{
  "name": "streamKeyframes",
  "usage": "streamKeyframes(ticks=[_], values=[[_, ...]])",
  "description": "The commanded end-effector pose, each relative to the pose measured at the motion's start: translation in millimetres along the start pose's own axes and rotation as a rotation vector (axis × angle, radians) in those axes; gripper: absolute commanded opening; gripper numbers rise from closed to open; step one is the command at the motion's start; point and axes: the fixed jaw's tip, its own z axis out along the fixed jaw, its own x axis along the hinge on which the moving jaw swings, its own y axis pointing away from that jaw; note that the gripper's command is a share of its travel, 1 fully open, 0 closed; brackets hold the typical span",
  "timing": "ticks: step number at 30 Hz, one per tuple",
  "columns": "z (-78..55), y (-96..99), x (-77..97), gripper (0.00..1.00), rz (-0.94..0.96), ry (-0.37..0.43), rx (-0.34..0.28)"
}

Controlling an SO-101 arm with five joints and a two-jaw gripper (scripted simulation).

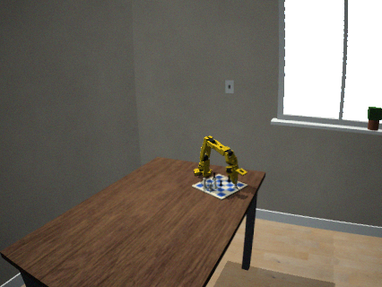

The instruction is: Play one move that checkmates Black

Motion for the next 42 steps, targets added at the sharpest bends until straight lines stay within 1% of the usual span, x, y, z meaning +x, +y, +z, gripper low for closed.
streamKeyframes(ticks=[1, 13, 30, 42], values=[[0.3, 2.5, 2.1, 0.0, -0.007, 0.011, -0.004], [0.0, 2.5, 2.0, 0.0, -0.007, 0.011, -0.003], [0.0, 2.5, 2.0, 0.11, -0.007, 0.011, -0.003], [0.0, 3.6, 2.0, 0.12, -0.007, 0.011, -0.005]])
